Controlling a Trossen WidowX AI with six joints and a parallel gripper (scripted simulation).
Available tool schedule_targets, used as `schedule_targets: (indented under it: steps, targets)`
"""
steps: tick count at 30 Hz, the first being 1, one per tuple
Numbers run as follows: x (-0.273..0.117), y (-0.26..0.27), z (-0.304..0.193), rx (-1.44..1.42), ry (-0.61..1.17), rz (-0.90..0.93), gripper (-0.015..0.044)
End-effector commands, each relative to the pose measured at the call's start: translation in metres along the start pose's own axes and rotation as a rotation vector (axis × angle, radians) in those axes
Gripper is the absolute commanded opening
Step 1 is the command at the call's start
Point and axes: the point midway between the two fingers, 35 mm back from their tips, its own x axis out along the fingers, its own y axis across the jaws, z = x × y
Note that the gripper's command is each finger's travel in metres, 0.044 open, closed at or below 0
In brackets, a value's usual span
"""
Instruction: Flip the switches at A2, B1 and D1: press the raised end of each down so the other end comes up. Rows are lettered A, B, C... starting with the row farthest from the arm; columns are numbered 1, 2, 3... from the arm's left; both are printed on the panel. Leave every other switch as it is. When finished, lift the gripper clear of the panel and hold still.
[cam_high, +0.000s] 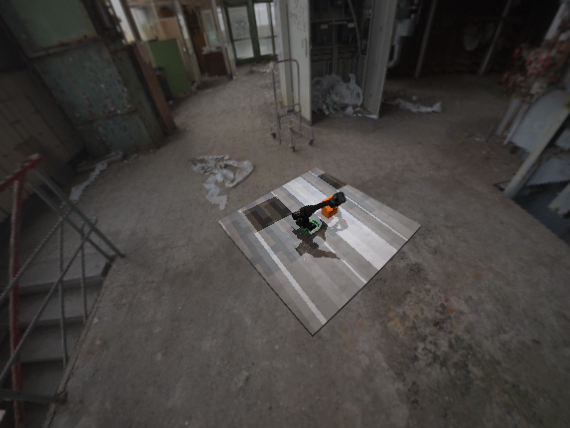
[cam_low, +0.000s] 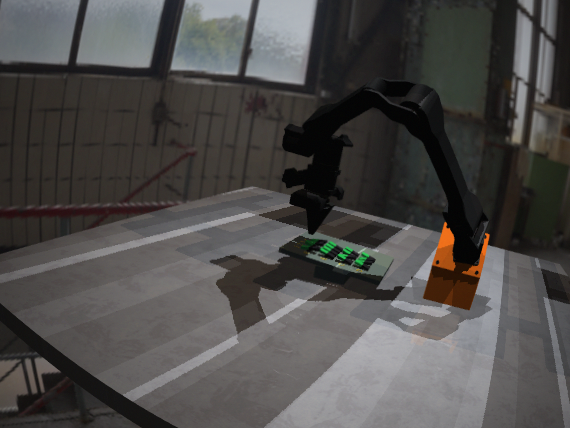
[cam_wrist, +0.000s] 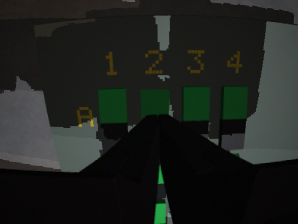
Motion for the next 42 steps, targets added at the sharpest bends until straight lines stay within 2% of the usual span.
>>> schedule_targets:
  steps: [1, 8, 42]
  targets:
    - [0.006, 0.000, -0.001, 0.006, 0.003, 0.004, 0.0000]
    - [0.016, 0.000, -0.001, 0.006, 0.003, 0.004, 0.0000]
    - [0.018, 0.000, 0.000, 0.006, 0.003, 0.004, 0.0000]
